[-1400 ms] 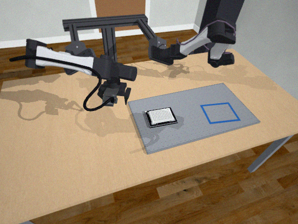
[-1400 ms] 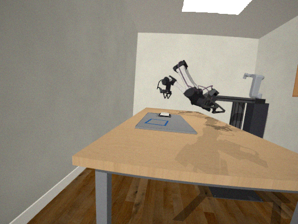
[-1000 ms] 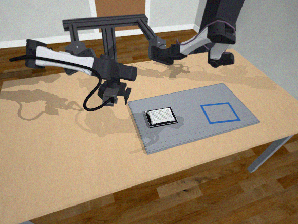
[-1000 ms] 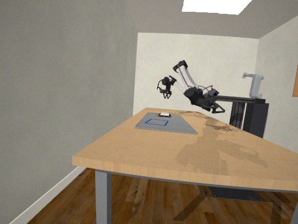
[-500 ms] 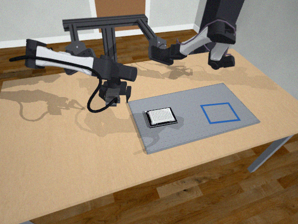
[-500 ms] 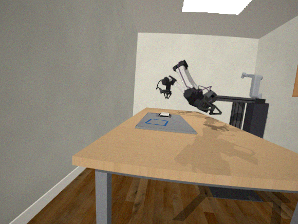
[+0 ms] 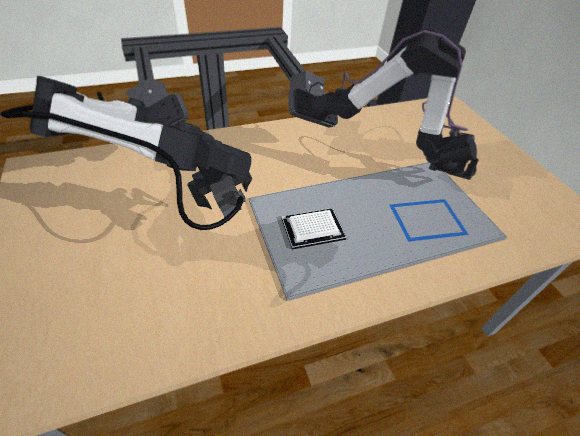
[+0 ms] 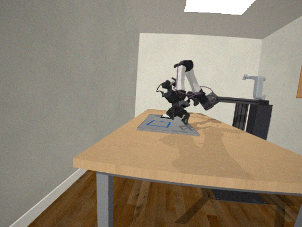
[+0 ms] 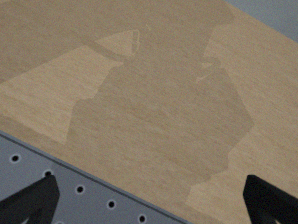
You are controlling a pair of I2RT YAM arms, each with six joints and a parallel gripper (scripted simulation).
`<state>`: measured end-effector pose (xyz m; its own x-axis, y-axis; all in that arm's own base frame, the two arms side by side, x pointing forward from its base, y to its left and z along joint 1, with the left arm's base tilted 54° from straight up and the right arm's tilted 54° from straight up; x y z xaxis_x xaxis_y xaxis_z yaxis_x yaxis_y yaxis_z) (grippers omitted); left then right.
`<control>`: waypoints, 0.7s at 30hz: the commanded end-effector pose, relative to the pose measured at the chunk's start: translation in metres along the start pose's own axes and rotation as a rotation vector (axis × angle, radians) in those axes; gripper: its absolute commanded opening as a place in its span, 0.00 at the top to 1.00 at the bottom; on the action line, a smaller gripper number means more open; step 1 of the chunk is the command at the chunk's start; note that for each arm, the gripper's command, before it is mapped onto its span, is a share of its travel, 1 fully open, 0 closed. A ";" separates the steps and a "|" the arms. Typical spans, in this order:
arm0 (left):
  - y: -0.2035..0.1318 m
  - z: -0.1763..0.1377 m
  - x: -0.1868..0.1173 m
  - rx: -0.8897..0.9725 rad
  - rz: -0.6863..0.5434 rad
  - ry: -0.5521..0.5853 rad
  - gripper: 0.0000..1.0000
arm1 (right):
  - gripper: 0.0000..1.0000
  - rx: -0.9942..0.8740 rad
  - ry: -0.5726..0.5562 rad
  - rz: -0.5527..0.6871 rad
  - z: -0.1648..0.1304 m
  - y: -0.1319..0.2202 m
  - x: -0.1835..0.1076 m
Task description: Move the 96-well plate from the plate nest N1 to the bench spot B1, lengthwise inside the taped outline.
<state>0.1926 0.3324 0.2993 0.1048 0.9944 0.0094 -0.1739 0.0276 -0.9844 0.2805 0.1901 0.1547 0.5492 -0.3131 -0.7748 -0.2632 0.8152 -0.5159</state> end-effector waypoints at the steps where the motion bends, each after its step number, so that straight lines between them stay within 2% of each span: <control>1: -0.053 -0.037 -0.020 0.026 -0.086 0.149 0.00 | 0.00 -0.211 -0.061 0.189 0.007 0.001 -0.003; 4: -0.077 -0.072 -0.044 0.037 -0.127 0.272 0.00 | 0.00 -0.310 -0.091 0.243 0.007 0.000 -0.003; 7: -0.081 -0.109 -0.067 0.084 -0.119 0.390 0.00 | 0.00 -0.409 -0.130 0.292 0.007 -0.002 -0.003; 9: -0.081 -0.109 -0.067 0.084 -0.119 0.390 0.00 | 0.00 -0.409 -0.130 0.292 0.007 -0.002 -0.003; 10: -0.081 -0.121 -0.075 0.110 -0.111 0.430 0.00 | 0.00 -0.453 -0.152 0.311 0.008 -0.002 -0.004; 15: -0.083 -0.175 -0.133 0.215 -0.096 0.647 0.00 | 0.00 -0.651 -0.268 0.387 0.010 -0.005 -0.007; 21: -0.070 -0.218 -0.198 0.255 -0.045 0.835 0.00 | 0.00 -0.840 -0.409 0.428 0.013 -0.010 -0.012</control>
<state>0.3849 0.1355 0.3393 0.7563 0.6486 -0.0860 -0.2885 0.2125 -0.9336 0.2834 0.1823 0.1616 0.4774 0.0733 -0.8756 -0.8343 0.3504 -0.4256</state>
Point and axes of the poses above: on each arm, the point where the finger pads meet when closed, its own x axis out along the fingers, its own y axis across the jaws, z = x × y, the point moved 4 cm from there along -x, back along the fingers, and after that the axes turned 13 degrees about -x, right-handed, at the moved point
